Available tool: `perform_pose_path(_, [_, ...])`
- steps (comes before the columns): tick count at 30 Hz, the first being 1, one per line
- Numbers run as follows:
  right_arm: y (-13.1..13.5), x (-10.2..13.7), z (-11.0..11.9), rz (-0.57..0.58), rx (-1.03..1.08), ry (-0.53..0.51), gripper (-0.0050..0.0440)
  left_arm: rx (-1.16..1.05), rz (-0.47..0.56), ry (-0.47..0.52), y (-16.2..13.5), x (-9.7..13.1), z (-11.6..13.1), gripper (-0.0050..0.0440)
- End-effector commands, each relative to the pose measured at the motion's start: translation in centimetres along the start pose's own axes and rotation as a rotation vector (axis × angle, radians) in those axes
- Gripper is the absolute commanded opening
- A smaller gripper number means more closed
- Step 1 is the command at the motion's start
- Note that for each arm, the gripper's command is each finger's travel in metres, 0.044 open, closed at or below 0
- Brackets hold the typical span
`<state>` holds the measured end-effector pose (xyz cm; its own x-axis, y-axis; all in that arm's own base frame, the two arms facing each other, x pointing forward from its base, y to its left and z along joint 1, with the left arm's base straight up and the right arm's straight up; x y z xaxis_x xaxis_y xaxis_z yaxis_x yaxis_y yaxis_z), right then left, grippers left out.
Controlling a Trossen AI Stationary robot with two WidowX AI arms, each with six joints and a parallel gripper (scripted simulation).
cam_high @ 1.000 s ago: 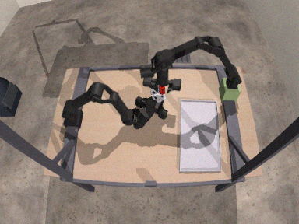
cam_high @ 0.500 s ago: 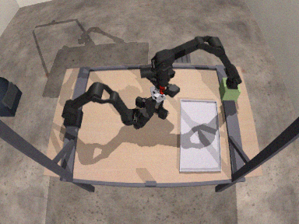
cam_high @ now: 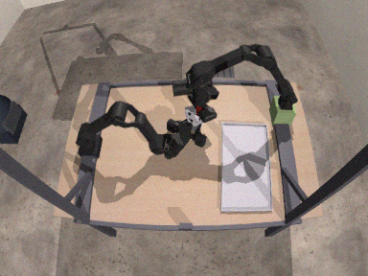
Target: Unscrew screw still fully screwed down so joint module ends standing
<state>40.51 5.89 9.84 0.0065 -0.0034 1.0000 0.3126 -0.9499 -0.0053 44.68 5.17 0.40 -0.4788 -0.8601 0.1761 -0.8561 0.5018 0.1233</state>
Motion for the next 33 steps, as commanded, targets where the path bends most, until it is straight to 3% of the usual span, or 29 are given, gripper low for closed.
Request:
perform_pose_path(1, [0.18,1.67,0.11,-0.012,-0.06,0.046,0.025,0.025,0.0,-0.013,-0.16,-0.16,-1.06,0.0245])
perform_pose_path(33, [0.16,1.98,0.13,-0.012,-0.057,0.049,0.025,0.025,0.0,-0.013,-0.16,-0.16,-1.06,0.0245])
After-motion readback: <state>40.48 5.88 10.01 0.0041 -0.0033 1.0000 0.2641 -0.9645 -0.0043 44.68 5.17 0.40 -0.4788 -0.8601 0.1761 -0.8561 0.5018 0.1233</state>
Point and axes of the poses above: on each arm, the point midway between the two fingers, 35 mm back from their tips, its own x axis back along the fingers, its own y axis across the jaws, z = x × y, the point moved 6 cm from there along x, back along the fingers, and after that the axes turned 7 degrees about -x, right-handed, at the moved point
